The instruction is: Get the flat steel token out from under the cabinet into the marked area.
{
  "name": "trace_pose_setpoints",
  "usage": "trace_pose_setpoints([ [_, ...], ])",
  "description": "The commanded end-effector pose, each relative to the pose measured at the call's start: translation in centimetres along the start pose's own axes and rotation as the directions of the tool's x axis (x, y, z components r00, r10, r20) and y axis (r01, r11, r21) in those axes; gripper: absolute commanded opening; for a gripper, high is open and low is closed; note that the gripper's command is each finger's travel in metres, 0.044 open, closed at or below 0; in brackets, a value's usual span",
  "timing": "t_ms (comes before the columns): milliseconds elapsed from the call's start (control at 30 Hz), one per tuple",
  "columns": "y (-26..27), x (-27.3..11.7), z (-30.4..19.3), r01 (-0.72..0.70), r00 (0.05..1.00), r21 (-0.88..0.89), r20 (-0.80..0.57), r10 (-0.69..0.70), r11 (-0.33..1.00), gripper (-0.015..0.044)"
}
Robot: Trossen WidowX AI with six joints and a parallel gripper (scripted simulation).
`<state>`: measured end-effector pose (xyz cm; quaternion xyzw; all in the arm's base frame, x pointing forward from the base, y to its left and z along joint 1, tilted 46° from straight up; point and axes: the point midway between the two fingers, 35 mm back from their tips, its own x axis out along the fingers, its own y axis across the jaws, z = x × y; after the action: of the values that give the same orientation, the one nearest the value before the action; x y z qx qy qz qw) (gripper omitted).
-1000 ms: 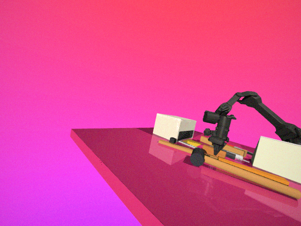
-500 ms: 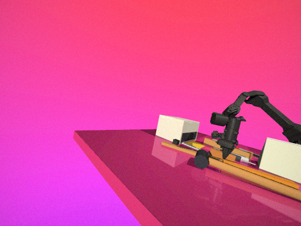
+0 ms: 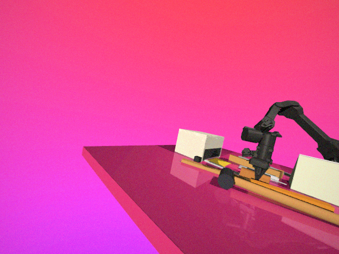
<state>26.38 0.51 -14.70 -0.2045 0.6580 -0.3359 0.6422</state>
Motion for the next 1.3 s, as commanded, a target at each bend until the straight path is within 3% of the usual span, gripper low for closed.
trace_pose_setpoints([
  [0,-0.1,0.1,-1.0,0.003,1.0,-0.002,-0.005,-0.003,1.0,0.0],
  [533,0.2,0.1,-3.3,0.003,1.0,-0.002,-0.006,-0.003,1.0,0.0],
  [1267,2.3,-0.3,-3.0,0.0,1.0,0.054,-0.003,0.0,0.999,0.0],
])
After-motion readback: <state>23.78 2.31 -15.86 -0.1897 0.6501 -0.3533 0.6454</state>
